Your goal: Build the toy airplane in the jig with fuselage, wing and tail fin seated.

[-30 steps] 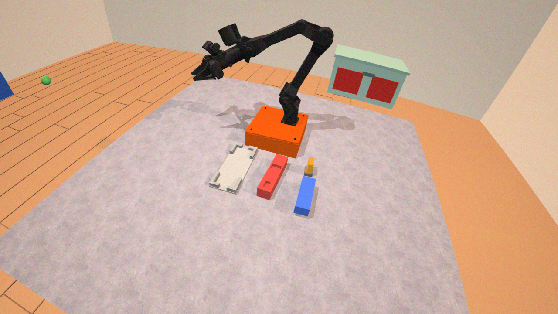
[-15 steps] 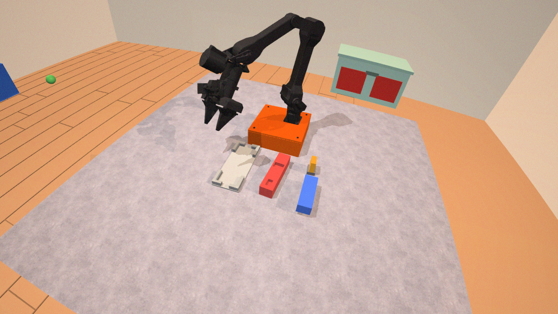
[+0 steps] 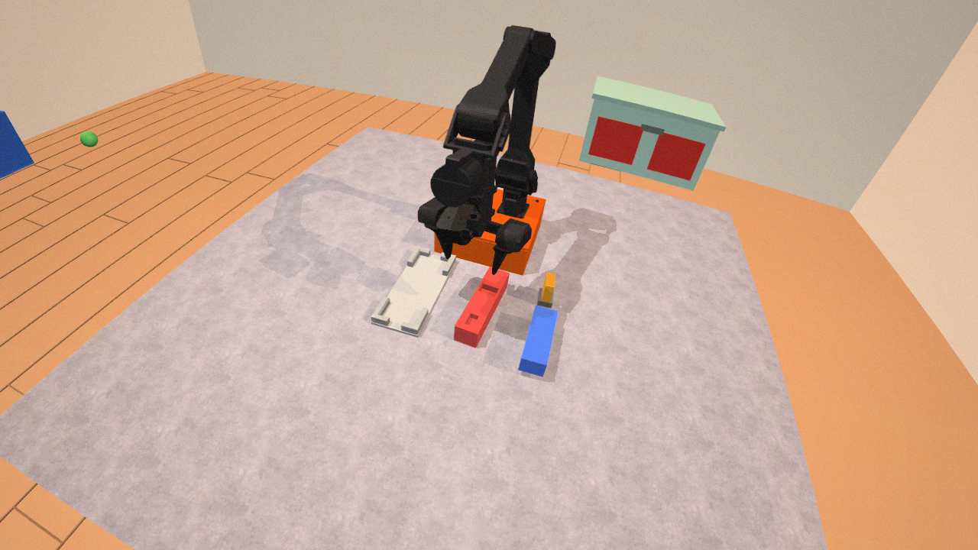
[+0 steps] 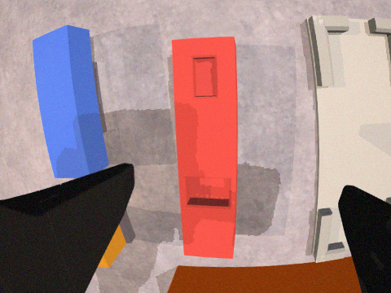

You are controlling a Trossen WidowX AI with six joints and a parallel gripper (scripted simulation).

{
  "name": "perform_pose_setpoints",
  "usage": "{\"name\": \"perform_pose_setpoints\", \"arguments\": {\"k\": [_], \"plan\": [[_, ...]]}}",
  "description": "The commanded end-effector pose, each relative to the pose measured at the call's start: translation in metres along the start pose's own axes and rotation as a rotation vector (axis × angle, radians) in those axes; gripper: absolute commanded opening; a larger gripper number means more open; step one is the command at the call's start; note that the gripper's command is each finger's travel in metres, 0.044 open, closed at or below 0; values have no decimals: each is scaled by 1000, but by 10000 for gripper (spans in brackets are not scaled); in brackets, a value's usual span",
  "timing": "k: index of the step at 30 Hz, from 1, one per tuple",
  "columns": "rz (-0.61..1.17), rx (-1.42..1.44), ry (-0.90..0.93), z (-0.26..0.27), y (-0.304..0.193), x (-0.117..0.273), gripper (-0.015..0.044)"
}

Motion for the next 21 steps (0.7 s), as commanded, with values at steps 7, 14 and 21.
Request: {"name": "perform_pose_setpoints", "arguments": {"k": [7, 14, 21], "plan": [[107, 119, -56, 33, -10, -1, 440], [107, 119, -56, 29, -16, -54, 440], [107, 119, -56, 28, -18, -68, 440]]}}
Point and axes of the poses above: the point midway between the two fingers, 35 mm back from their tips, its own x axis back along the fingers, its own z axis across the jaws, y = z × x, the point moved 4 cm from there along x, back along the fingers, and after that the axes turned 8 degrees about x, right-handed, at the moved point
